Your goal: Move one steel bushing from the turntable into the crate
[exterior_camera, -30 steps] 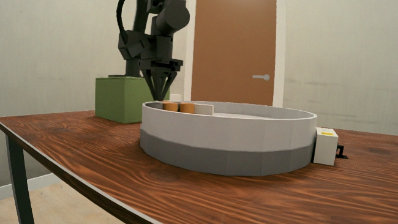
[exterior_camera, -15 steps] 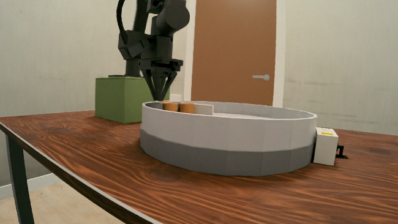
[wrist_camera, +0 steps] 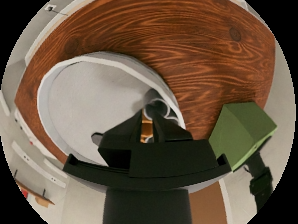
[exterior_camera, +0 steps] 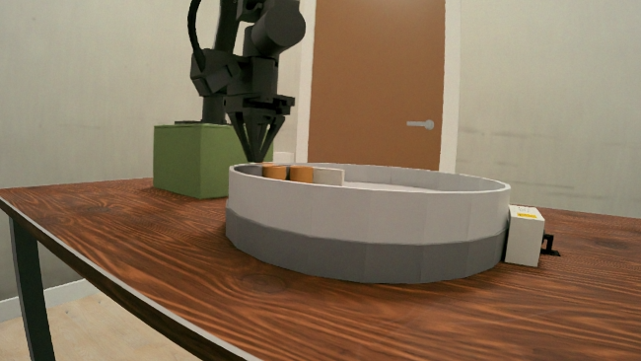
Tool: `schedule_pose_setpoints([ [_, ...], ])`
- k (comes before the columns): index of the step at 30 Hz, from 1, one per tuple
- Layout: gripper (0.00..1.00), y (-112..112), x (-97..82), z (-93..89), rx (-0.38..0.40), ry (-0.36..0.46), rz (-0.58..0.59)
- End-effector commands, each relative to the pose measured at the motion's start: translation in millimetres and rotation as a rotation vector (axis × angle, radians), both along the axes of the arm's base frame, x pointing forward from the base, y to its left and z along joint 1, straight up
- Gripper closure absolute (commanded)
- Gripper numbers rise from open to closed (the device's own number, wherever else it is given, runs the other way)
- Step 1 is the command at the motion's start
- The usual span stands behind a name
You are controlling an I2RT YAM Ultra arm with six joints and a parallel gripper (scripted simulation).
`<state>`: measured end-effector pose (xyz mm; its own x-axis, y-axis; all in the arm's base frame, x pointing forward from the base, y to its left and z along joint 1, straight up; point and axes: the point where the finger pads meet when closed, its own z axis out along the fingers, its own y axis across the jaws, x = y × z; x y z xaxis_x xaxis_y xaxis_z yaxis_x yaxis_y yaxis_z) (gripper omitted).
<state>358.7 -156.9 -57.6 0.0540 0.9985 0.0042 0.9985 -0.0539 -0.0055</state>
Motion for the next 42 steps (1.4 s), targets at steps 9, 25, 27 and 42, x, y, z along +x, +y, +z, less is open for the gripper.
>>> schedule_pose_setpoints([
  [9, 0.85, -4.1, 17.6, 12.2, -0.027, -0.052, 0.004],
  [25, 0.85, -2.6, 15.4, 3.6, -0.019, -0.034, 0.004],
  [27, 0.85, -2.8, 15.8, 7.1, -0.021, -0.038, 0.004],
  [42, 0.85, -3.3, 17.0, 11.1, -0.025, -0.046, 0.005],
])
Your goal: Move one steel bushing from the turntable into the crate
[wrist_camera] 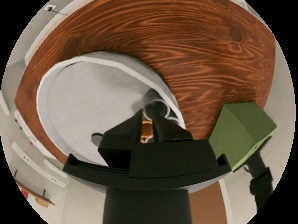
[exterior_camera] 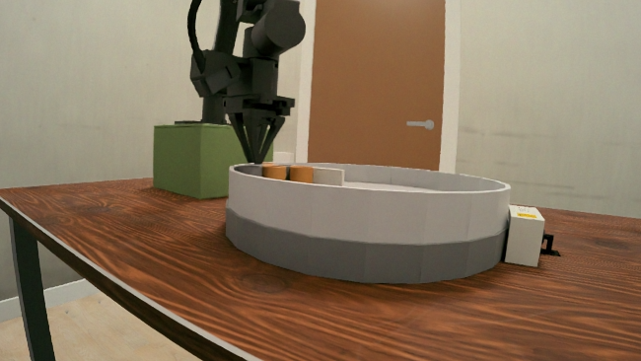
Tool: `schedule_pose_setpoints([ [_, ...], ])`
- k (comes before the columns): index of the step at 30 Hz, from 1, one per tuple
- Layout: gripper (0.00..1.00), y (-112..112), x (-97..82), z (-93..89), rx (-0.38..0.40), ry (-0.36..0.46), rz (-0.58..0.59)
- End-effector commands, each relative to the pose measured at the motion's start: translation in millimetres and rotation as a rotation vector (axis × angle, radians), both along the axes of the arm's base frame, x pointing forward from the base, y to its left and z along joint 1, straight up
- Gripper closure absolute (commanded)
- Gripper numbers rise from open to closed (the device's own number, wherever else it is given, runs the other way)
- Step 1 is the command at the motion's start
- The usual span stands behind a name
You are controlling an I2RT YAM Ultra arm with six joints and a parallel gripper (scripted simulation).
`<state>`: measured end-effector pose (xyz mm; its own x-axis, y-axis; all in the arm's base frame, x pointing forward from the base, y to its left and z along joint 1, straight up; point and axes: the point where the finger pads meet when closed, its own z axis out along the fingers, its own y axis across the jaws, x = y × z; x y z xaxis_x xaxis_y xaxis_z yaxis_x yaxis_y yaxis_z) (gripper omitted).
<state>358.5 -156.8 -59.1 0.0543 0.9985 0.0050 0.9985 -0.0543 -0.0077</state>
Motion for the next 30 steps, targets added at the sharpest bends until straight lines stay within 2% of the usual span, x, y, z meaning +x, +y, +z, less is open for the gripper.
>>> schedule_pose_setpoints([
  [1, 0.85, -3.4, 17.3, 12.7, -0.026, -0.048, 0.005],
  [30, 0.85, -3.3, 11.9, 9.3, -0.015, -0.023, -0.001],
])
